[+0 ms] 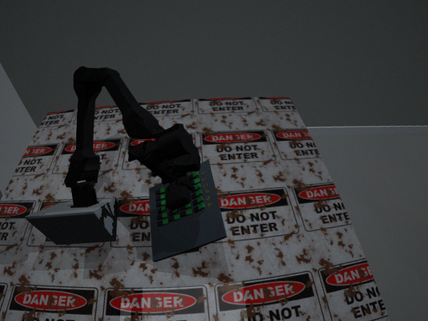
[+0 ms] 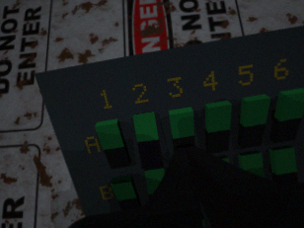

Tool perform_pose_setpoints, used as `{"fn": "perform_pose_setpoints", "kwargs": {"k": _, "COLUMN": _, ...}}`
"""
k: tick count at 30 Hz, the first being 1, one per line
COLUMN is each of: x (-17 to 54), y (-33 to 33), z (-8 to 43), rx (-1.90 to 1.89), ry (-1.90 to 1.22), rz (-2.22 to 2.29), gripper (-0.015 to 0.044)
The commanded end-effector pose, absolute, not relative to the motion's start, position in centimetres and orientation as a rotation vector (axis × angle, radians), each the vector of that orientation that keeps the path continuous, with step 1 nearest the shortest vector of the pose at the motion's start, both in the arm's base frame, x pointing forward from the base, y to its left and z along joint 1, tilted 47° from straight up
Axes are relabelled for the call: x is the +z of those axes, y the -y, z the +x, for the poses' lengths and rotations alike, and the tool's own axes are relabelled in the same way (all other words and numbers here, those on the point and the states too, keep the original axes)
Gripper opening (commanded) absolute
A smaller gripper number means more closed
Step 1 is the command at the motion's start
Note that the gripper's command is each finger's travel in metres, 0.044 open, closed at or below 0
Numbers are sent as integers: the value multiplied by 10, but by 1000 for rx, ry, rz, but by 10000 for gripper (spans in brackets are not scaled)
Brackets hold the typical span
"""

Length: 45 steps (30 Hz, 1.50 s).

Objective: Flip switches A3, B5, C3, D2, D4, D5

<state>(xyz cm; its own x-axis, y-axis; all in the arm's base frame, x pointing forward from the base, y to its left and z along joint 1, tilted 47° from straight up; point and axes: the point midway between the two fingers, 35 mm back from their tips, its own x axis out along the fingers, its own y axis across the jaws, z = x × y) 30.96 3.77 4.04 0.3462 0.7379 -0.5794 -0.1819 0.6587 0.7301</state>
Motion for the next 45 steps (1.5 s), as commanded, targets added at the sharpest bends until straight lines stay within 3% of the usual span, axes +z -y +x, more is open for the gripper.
{"fn": "perform_pose_setpoints", "kwargs": {"k": 1, "x": 49, "y": -22, "z": 306, "rx": 644, "ry": -1064, "rz": 610, "gripper": 0}}
{"fn": "perform_pose_setpoints", "kwargs": {"k": 10, "x": 77, "y": 10, "z": 290, "rx": 651, "ry": -1081, "rz": 609, "gripper": 0}}
{"fn": "perform_pose_setpoints", "kwargs": {"k": 16, "x": 31, "y": 35, "z": 261, "rx": 650, "ry": -1082, "rz": 607, "gripper": 0}}
{"fn": "perform_pose_setpoints", "kwargs": {"k": 45, "x": -3, "y": -9, "z": 279, "rx": 642, "ry": -1055, "rz": 615, "gripper": 0}}
